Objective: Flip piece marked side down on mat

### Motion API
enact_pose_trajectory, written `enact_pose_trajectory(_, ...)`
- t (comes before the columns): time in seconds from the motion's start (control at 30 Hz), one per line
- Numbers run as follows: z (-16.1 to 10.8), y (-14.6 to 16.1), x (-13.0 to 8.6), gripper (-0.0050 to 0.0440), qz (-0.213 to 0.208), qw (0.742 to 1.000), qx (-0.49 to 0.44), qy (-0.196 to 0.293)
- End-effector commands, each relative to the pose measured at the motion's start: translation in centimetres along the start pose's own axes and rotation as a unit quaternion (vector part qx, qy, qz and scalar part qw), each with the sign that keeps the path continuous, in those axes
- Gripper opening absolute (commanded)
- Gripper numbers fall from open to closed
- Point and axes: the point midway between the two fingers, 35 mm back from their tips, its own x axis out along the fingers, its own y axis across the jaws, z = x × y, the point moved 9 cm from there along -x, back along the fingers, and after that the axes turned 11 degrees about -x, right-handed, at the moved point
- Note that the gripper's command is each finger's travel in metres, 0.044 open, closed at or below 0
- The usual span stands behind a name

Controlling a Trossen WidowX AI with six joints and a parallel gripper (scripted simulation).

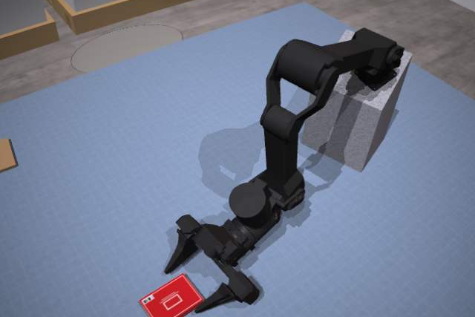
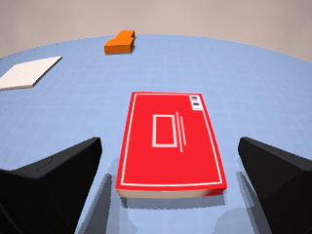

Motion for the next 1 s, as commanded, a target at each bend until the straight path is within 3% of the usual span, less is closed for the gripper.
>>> enact_pose_trajectory(0.0,3.5,-0.6,-2.4,0.044,0.0,1.0,0.001,-0.008)
enact_pose_trajectory(0.13,6.8,-1.3,-5.2,0.044,0.0,1.0,0.001,-0.009)
enact_pose_trajectory(0.97,6.7,-1.2,-4.5,0.044,0.0,1.0,0.002,-0.016)
